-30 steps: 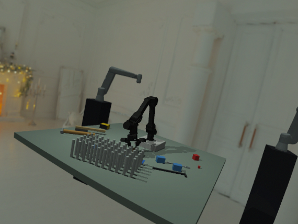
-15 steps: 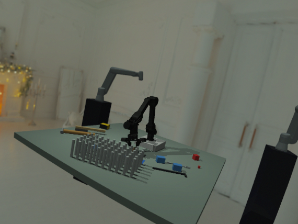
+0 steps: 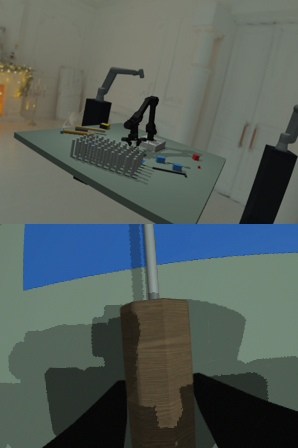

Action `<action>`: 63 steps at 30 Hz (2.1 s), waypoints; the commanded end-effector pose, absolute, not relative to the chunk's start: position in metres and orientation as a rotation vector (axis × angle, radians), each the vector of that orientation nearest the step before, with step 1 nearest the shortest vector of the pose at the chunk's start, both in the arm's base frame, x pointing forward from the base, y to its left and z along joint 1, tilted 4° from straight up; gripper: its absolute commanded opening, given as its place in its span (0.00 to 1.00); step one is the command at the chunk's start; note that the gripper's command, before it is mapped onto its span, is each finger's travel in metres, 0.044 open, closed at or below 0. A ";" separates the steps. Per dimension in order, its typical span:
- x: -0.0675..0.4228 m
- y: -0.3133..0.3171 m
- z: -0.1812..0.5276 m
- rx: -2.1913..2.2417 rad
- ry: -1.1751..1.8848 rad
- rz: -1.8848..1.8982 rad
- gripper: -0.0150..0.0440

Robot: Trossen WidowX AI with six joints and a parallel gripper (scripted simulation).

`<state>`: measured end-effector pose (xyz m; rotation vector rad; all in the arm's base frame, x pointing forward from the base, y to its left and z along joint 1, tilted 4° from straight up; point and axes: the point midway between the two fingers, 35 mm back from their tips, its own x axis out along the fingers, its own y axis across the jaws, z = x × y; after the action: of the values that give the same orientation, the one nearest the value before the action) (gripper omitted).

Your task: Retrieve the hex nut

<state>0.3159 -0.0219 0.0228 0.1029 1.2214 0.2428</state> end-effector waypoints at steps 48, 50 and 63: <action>0.281 -0.025 0.020 0.102 1.222 0.250 0.25; 0.280 -0.025 0.020 0.102 1.223 0.250 0.25; 0.271 -0.026 0.019 0.102 1.223 0.250 0.25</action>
<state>0.2741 -0.0270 0.0191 0.1019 1.2253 0.2417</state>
